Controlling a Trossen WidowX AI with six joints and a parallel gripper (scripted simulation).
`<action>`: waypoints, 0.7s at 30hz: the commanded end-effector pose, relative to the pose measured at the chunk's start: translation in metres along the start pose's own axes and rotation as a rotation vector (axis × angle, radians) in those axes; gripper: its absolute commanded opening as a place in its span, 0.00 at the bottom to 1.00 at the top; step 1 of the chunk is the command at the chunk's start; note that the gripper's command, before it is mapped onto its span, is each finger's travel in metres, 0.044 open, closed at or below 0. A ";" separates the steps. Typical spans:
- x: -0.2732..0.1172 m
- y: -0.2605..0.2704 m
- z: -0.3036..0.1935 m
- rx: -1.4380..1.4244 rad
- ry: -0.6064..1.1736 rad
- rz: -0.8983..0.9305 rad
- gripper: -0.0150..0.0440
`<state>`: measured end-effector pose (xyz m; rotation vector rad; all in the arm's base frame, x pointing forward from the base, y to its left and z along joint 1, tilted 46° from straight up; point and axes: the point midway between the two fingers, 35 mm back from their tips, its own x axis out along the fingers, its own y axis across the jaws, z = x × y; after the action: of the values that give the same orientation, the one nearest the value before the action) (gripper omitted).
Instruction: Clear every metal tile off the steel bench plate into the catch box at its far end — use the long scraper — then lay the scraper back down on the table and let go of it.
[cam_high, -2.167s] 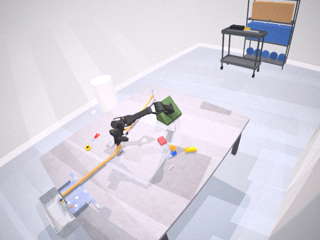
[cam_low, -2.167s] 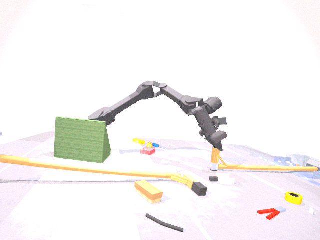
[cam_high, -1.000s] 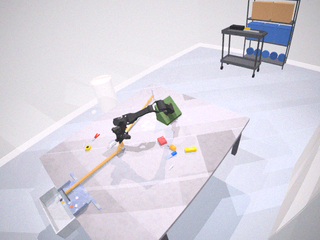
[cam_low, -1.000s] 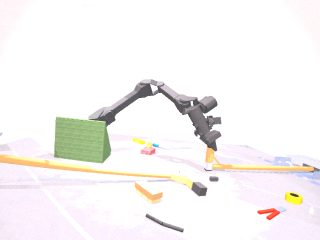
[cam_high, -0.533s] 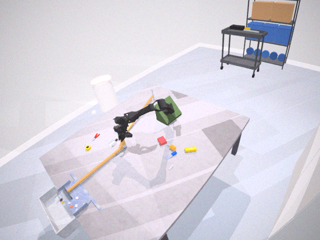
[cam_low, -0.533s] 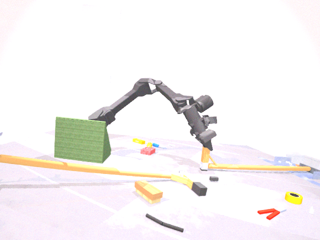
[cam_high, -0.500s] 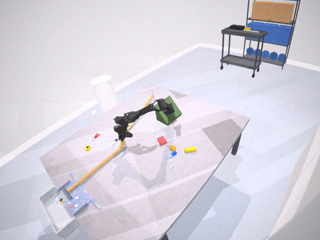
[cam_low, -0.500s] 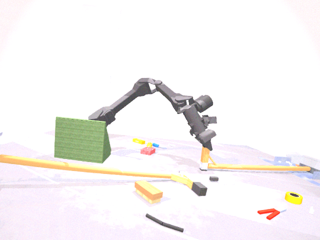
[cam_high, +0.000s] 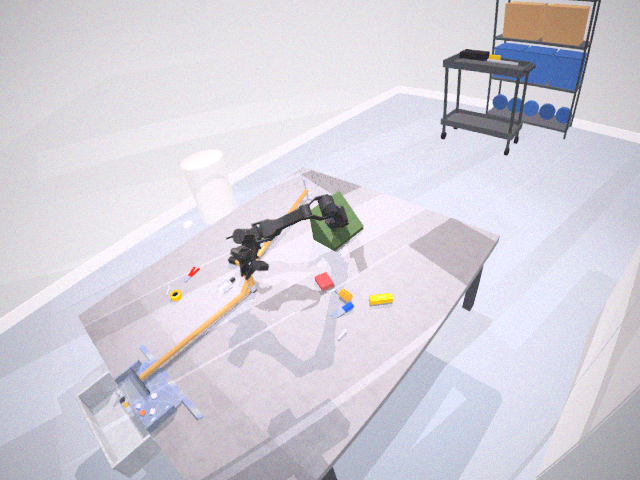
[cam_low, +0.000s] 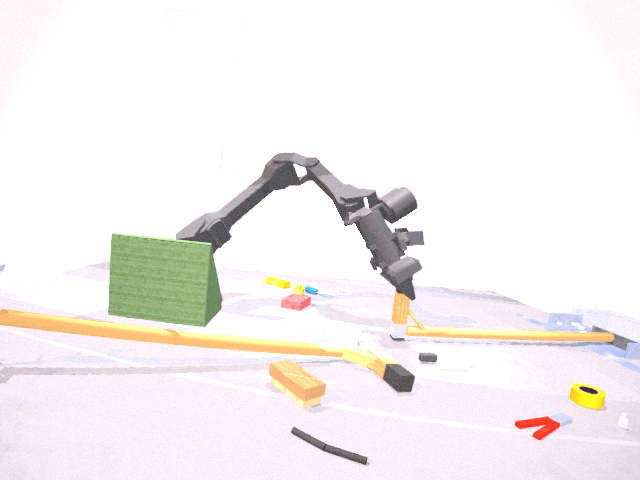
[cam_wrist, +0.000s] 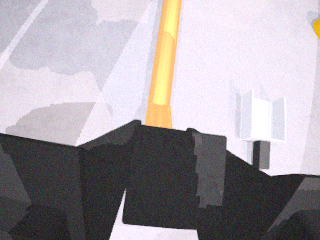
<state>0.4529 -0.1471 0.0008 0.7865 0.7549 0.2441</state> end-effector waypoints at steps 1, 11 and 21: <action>-0.011 -0.002 0.000 -0.002 -0.017 -0.004 0.25; -0.020 -0.003 -0.012 -0.002 -0.018 -0.005 0.25; -0.029 -0.005 -0.025 -0.002 -0.018 -0.006 0.25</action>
<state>0.4211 -0.1450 -0.0026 0.7862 0.7542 0.2416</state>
